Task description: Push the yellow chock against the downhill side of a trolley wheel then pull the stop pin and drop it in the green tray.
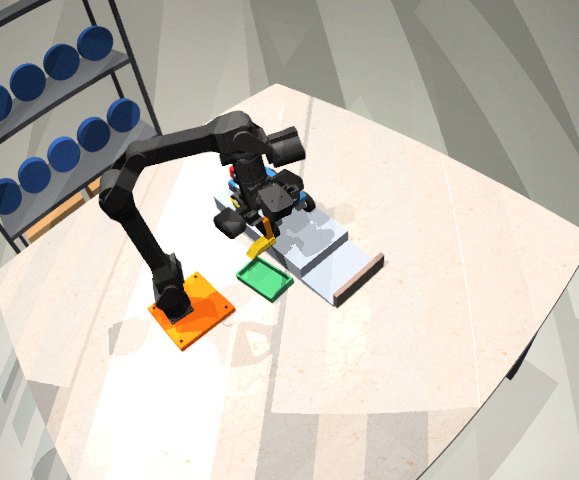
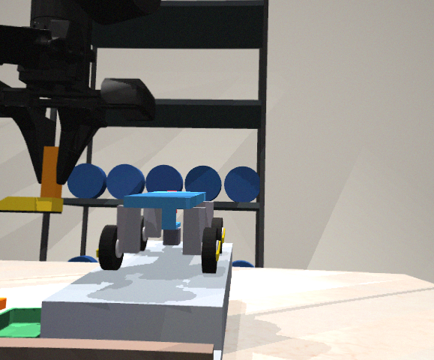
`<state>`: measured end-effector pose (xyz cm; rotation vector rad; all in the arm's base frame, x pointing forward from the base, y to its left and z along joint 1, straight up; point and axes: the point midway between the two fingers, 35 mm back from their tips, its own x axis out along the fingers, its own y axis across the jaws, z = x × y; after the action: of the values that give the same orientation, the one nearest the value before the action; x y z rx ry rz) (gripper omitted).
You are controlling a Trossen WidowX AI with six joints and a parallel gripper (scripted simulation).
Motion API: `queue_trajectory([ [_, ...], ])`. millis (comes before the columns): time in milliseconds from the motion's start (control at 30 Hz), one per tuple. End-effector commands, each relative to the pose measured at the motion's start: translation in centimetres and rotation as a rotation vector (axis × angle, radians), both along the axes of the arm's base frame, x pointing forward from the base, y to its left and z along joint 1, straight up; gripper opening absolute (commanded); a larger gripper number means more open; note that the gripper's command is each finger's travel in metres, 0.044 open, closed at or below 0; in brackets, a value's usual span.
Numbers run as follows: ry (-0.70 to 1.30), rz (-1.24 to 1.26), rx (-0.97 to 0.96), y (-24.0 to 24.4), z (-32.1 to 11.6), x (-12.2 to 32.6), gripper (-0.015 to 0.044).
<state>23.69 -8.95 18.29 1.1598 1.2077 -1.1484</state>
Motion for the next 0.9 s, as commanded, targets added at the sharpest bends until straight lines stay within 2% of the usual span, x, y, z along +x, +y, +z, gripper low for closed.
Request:
queue_trajectory([
  [0, -0.006, 0.004, 0.000, -1.7, 0.0, 0.7, 0.0000],
  [333, -0.006, -0.019, 0.000, -4.2, 0.1, 1.6, 0.0000],
  [867, 0.011, -0.567, 0.047, -4.4, 0.1, 1.7, 0.0000],
])
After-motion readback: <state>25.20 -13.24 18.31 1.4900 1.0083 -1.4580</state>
